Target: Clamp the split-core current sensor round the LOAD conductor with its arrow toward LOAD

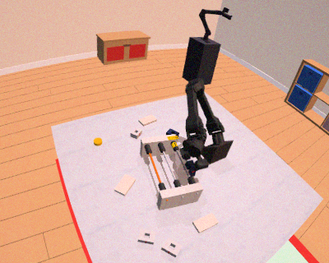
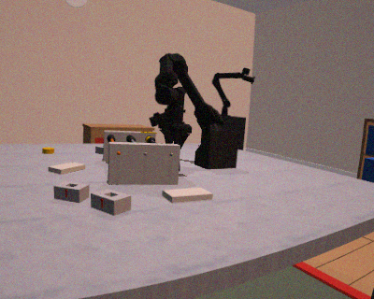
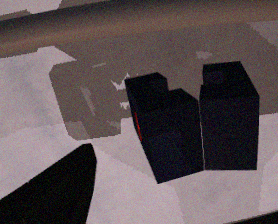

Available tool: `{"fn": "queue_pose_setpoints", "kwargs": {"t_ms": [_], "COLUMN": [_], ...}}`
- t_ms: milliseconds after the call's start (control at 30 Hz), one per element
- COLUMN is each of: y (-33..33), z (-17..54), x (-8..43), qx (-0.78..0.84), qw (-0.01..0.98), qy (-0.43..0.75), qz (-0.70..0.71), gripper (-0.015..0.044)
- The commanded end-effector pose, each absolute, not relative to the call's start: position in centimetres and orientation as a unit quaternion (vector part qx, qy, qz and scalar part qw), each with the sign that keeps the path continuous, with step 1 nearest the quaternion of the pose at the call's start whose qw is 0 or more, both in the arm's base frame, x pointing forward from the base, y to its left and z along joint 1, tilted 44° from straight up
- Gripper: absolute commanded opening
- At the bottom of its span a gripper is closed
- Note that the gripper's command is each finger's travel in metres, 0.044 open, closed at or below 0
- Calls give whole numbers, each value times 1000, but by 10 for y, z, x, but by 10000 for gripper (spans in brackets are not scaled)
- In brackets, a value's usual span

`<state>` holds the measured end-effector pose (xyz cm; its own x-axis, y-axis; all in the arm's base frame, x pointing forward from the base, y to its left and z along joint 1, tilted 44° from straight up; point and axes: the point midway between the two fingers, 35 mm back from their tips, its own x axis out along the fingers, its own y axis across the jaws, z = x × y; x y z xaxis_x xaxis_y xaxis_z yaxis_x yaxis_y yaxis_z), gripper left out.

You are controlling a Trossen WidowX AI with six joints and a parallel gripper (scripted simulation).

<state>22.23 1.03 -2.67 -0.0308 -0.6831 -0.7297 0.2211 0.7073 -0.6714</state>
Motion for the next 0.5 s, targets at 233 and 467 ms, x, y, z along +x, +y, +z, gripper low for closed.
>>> {"fn": "queue_pose_setpoints", "kwargs": {"t_ms": [233, 467], "y": [7, 7], "z": [-30, -30], "x": [221, 221], "qx": [-183, -183], "qw": [671, 671], "qy": [635, 635], "qz": [-337, -337], "gripper": [361, 256]}}
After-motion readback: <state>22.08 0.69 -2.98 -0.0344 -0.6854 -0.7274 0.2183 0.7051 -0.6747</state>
